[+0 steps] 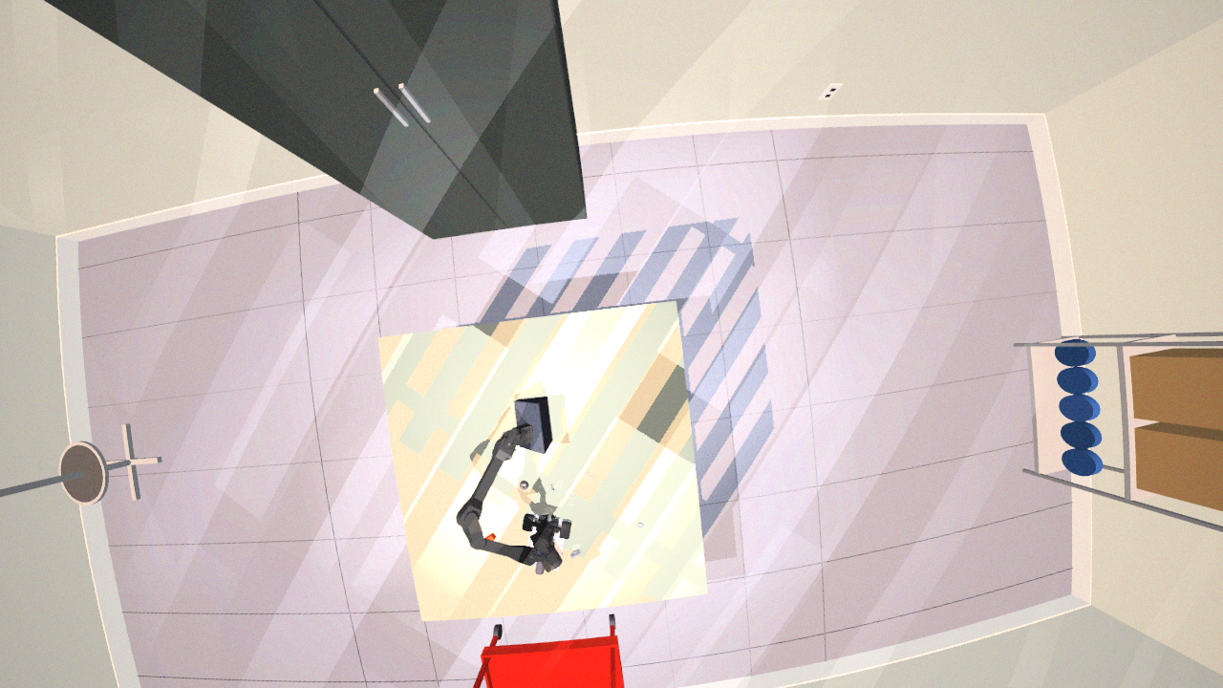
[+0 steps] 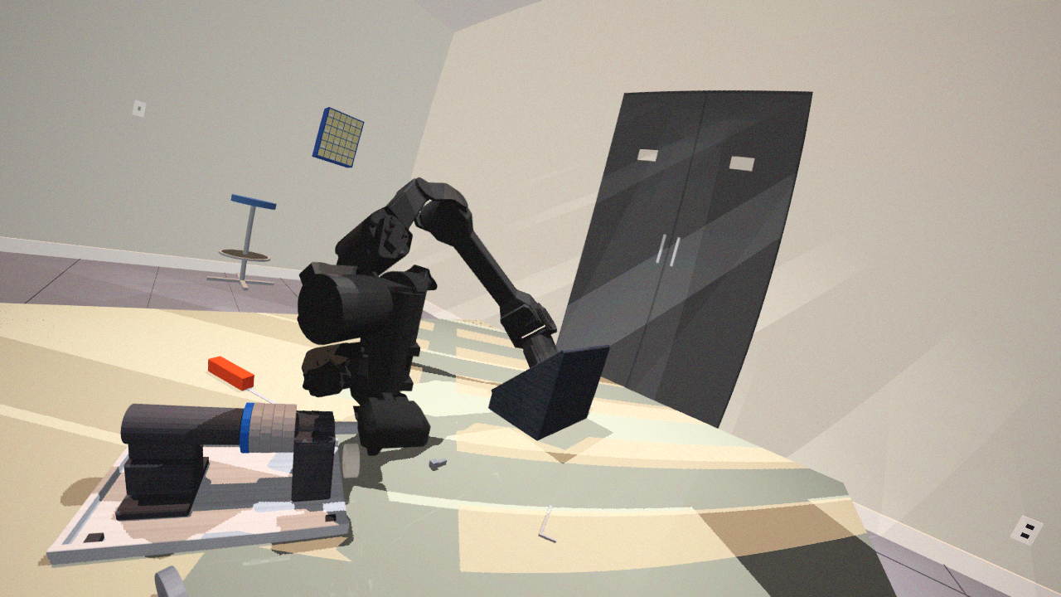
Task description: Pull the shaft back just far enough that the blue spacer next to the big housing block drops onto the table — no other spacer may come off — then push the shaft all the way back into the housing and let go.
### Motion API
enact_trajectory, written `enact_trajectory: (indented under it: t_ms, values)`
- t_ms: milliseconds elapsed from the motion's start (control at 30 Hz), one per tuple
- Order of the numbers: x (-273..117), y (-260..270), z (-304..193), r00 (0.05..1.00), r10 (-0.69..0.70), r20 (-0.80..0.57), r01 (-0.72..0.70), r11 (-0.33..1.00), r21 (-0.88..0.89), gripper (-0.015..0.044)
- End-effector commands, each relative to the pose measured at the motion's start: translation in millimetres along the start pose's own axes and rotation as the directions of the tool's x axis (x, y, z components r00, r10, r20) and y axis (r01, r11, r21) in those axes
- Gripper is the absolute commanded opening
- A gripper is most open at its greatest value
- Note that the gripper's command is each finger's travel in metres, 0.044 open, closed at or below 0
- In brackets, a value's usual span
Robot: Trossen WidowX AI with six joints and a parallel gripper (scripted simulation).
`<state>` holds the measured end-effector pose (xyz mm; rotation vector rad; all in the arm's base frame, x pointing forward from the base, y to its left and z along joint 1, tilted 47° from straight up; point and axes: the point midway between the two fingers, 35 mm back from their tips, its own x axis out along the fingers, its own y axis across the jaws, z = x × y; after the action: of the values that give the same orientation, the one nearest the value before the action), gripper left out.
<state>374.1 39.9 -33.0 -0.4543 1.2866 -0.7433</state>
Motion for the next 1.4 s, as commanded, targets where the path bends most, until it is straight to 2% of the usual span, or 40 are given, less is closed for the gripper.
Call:
enact_trajectory:
  t_ms: [0, 1367]
  values:
    - [0.0, 0.2, -2.1, 1.000, 0.000, -0.003, 0.000, 1.000, 0.002, 0.0000]
    - [0.0, 0.3, -6.8, 1.000, 0.001, -0.003, 0.000, 1.000, 0.002, 0.0000]
